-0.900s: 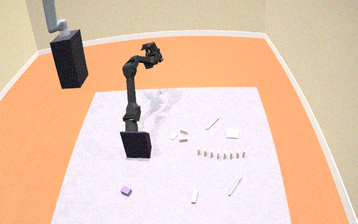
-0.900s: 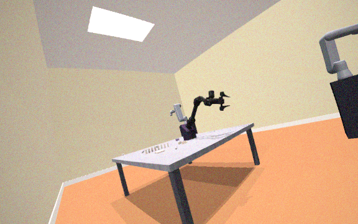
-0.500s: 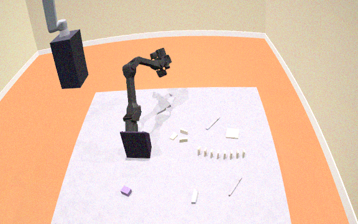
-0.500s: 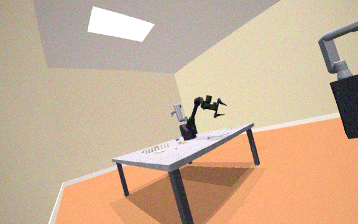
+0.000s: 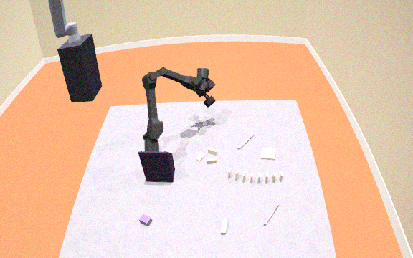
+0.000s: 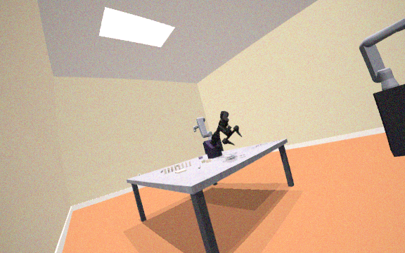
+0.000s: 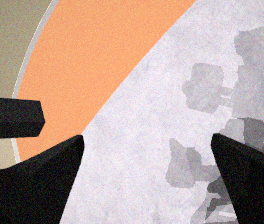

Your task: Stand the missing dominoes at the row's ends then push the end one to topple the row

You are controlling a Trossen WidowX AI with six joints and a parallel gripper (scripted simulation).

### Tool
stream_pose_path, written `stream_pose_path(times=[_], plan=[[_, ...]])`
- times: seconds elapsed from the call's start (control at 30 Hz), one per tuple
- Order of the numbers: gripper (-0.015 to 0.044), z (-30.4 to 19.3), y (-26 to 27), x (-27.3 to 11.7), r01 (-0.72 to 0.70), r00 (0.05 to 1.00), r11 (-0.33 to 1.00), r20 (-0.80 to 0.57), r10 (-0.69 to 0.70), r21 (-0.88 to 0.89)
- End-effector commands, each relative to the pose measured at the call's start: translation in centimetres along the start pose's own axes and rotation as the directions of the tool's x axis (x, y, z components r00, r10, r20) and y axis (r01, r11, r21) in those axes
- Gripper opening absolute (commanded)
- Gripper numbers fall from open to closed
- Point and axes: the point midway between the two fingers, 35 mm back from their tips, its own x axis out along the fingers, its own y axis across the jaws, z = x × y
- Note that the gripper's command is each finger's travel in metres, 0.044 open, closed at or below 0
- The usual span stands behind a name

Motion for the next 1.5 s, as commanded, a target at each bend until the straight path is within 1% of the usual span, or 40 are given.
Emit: stream_pose_path(times=[0.0, 0.23, 0.43, 0.63, 0.83, 1.17, 1.47], plan=[[0.0440, -1.8, -6.9, -2.5, 0.177, 0.984, 0.982, -0.008, -0.178, -0.066], [0.0440, -5.4, -13.8, -6.9, 0.351, 0.930, 0.924, -0.061, -0.364, -0.151], [0.0440, -9.7, -18.1, -11.1, 0.444, 0.866, 0.868, -0.142, -0.479, -0.220], [0.0440, -14.8, -20.7, -15.1, 0.476, 0.804, 0.834, -0.246, -0.541, -0.281], [0.0440, -20.1, -21.9, -18.7, 0.454, 0.762, 0.832, -0.345, -0.548, -0.319], [0.0440, -20.6, -22.0, -18.9, 0.450, 0.759, 0.833, -0.353, -0.546, -0.322], [0.0440, -22.6, -25.4, -14.4, 0.449, 0.761, 0.834, -0.353, -0.545, -0.321]])
